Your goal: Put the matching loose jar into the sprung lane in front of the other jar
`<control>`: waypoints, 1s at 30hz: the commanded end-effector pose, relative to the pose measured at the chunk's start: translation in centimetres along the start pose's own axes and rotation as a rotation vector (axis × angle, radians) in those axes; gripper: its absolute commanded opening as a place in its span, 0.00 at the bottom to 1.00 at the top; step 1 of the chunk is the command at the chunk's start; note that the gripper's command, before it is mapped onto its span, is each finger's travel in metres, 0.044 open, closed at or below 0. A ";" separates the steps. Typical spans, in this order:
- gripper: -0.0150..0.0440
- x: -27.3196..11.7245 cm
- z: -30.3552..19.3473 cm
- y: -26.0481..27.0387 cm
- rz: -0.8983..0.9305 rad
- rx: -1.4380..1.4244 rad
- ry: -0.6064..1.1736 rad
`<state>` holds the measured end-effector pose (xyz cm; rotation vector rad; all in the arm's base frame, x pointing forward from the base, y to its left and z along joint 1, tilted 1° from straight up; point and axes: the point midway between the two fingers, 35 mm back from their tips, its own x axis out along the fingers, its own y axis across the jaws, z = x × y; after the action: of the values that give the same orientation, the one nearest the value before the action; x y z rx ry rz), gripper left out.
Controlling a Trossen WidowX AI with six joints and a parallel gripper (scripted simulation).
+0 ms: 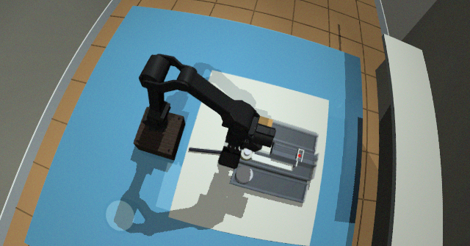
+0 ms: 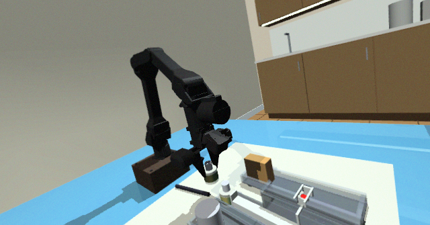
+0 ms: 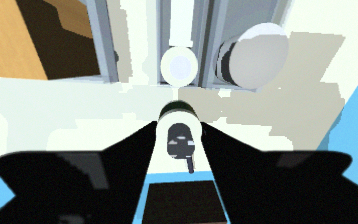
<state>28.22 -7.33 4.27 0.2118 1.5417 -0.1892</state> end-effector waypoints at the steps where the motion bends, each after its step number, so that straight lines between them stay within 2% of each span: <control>1: 0.25 0.3 0.5 0.1 -0.009 0.011 -0.005; 8: 0.25 2.4 0.6 0.1 -0.009 0.011 -0.005; 30: 0.25 2.4 1.5 0.1 -0.009 0.011 -0.005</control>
<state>29.40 -7.43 1.76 0.2142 1.5406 -0.1969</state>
